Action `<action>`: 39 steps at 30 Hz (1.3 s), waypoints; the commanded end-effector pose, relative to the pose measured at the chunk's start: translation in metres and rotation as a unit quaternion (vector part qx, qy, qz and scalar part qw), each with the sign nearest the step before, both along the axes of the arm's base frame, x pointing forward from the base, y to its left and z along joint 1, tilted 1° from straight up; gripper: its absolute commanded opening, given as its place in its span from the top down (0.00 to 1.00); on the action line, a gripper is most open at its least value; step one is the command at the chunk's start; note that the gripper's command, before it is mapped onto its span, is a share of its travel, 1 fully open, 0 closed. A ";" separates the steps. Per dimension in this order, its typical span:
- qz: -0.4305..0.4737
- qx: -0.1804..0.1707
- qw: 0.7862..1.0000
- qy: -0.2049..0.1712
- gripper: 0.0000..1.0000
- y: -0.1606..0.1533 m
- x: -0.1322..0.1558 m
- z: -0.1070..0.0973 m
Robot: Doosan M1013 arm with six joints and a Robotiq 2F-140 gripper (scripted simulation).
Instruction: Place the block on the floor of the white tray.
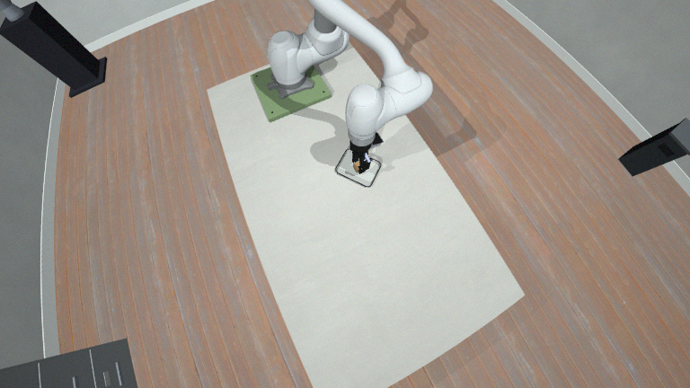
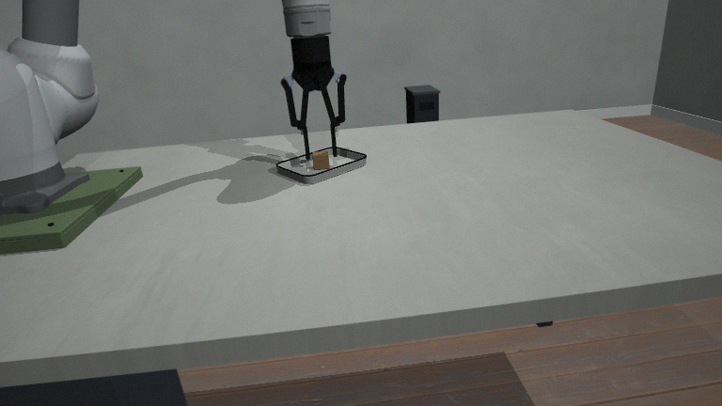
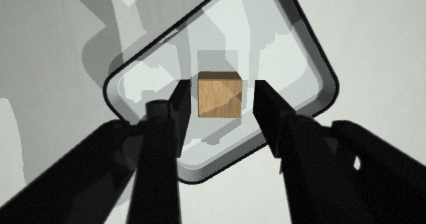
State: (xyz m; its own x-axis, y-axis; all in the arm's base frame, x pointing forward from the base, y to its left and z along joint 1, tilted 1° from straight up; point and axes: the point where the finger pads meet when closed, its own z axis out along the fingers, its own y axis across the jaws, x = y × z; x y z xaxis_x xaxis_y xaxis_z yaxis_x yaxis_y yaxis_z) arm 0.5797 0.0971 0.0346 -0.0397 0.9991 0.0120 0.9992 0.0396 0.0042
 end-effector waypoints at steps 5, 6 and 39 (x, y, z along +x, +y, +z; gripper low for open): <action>0.001 -0.002 1.000 -0.002 0.60 -0.001 0.001 0.030; 0.001 -0.002 1.000 -0.002 0.60 -0.001 0.001 0.033; 0.002 -0.002 1.000 0.002 0.60 -0.028 -0.166 0.037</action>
State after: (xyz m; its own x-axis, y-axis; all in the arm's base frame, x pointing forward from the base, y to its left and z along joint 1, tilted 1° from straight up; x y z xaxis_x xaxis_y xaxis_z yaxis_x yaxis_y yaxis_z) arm 0.4676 0.0801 0.0683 -0.0391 0.9992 0.0105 0.9992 0.0392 -0.0060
